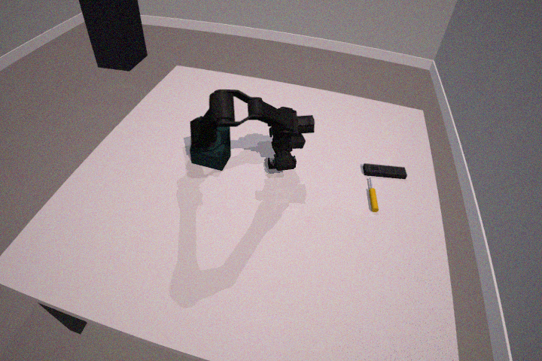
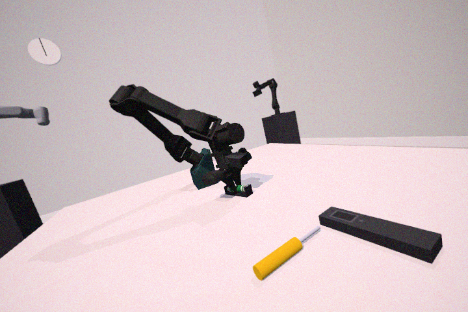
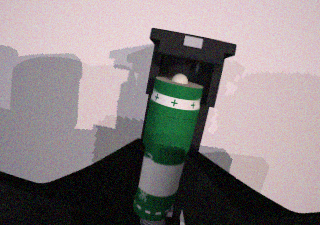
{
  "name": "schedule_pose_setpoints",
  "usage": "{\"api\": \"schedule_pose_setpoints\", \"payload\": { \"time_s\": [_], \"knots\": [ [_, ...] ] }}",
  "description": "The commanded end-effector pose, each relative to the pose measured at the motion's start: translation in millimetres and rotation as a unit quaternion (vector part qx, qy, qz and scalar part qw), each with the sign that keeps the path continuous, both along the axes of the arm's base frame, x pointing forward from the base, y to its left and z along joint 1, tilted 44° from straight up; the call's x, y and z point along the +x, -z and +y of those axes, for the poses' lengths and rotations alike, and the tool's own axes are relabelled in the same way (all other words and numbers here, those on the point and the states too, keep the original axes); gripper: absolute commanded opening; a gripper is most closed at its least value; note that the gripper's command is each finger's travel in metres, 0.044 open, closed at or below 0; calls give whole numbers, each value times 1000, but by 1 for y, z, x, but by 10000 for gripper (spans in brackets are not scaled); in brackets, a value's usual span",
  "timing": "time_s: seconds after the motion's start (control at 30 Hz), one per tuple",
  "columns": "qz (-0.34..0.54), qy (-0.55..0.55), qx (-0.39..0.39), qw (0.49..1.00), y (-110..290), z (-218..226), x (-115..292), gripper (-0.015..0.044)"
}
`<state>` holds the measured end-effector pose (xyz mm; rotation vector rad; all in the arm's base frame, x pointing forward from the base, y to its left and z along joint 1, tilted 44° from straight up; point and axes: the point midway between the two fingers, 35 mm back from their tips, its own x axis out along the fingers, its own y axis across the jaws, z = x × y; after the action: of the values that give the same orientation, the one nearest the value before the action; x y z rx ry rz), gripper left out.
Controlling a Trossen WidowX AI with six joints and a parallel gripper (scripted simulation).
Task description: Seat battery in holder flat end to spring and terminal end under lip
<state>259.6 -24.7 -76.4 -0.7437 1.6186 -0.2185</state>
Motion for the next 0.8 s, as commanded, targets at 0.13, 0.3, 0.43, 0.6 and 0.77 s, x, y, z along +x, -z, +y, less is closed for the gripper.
{"api": "schedule_pose_setpoints", "payload": {
  "time_s": [0.13, 0.3, 0.43, 0.6, 0.77],
  "knots": [
    [21, 15, -10, 1000, 0, -3, -2, 64],
    [30, 22, -13, 999, 0, -3, -1, 64],
    [35, 27, -14, 999, 0, -3, 1, 64],
    [36, 27, -14, 999, 0, -3, 3, 64],
    [36, 28, -14, 999, 1, -2, 7, 64]
  ]
}}
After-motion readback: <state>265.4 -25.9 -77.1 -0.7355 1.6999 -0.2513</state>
